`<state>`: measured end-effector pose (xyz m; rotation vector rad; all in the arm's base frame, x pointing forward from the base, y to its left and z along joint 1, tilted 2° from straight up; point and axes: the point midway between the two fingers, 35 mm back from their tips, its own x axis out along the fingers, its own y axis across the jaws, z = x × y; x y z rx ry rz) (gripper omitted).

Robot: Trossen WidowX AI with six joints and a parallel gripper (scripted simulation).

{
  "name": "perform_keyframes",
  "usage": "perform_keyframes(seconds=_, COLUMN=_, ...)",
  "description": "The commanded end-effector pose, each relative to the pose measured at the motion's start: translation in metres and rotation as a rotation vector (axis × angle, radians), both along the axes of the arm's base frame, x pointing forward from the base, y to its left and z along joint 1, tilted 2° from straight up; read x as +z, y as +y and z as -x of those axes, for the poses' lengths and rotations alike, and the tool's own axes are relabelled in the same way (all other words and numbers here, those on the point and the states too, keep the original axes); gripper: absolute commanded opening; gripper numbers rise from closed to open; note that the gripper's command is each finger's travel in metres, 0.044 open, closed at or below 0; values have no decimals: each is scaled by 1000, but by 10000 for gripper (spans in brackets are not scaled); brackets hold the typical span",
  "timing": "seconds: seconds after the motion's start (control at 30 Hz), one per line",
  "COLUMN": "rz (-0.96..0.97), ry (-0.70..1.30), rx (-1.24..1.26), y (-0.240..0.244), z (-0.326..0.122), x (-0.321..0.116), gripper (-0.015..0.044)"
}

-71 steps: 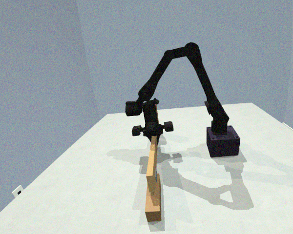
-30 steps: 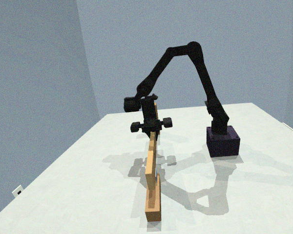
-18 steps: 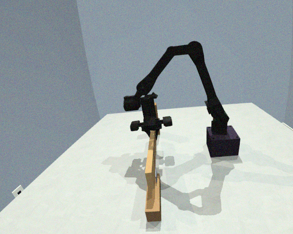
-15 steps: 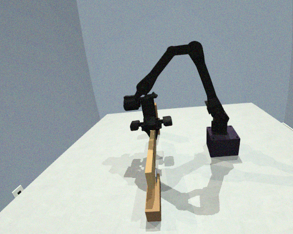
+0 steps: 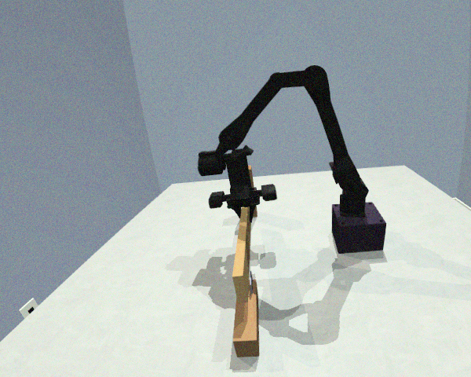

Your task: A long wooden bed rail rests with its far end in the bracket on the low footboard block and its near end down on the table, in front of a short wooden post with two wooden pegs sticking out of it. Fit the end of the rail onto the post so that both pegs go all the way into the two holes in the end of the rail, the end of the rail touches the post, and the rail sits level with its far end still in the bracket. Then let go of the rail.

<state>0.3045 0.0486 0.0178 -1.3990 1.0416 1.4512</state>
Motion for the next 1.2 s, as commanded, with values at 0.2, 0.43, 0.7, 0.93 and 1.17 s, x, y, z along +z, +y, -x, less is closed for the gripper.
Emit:
perform_keyframes(seconds=0.2, rz=-11, ry=-19, rx=2, y=1, z=-3, x=7, gripper=0)
perform_keyframes(seconds=0.43, rz=-11, ry=-19, rx=2, y=1, z=-3, x=4, gripper=0)
perform_keyframes(seconds=0.7, rz=-11, ry=-19, rx=2, y=1, z=-2, x=0, gripper=0)
perform_keyframes(seconds=0.93, rz=-11, ry=-19, rx=2, y=1, z=-1, x=1, gripper=0)
perform_keyframes(seconds=1.17, rz=-11, ry=-19, rx=2, y=0, z=0, x=4, gripper=0)
